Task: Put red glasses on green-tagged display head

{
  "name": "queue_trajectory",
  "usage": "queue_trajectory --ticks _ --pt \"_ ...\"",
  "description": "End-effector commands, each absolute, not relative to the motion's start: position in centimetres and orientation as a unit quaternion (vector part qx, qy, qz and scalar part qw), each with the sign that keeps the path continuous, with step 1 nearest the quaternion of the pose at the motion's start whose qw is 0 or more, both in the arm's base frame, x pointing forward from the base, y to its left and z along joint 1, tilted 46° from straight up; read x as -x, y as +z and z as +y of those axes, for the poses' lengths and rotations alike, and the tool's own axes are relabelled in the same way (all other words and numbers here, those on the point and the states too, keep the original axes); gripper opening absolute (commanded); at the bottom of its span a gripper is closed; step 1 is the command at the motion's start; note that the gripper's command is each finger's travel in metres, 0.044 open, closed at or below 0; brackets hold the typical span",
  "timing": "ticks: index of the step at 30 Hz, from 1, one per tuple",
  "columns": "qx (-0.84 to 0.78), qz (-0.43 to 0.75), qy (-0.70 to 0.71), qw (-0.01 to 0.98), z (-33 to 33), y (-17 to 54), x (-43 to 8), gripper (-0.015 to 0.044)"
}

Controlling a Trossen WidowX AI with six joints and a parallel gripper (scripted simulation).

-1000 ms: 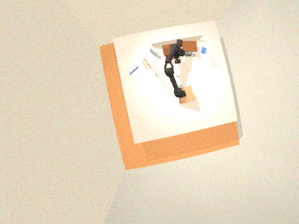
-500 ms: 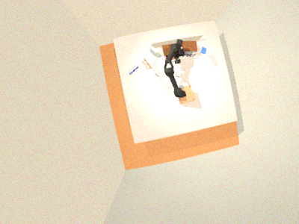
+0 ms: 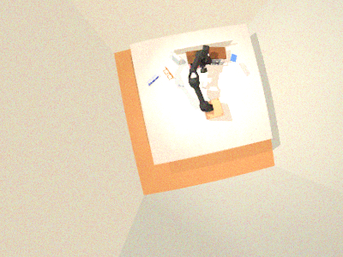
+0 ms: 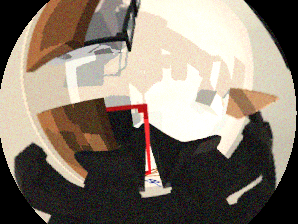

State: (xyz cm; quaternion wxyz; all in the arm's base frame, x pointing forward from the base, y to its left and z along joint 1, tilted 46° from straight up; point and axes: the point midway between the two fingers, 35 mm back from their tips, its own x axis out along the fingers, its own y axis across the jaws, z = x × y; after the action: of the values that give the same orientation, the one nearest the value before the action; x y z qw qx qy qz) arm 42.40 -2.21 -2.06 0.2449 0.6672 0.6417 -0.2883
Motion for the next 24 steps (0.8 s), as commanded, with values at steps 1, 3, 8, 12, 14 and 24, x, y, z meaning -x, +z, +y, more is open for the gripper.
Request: queue_trajectory --ticks 1,3,8,12,14,24 --pt "-0.668 0.642 -0.288 0.243 -2.08 -2.06 -42.43 0.0" --pt "-0.668 0.642 -0.288 0.243 -2.08 -2.06 -42.43 0.0" --pt "-0.668 0.642 -0.288 0.243 -2.08 -2.06 -42.43 0.0" --pt "-0.668 0.642 -0.288 0.243 -2.08 -2.06 -42.43 0.0" --pt "-0.667 0.642 -0.288 0.245 -2.2 -2.06 -42.4 0.0002" --pt "-0.668 0.642 -0.288 0.243 -1.79 -2.37 -42.46 0.0"
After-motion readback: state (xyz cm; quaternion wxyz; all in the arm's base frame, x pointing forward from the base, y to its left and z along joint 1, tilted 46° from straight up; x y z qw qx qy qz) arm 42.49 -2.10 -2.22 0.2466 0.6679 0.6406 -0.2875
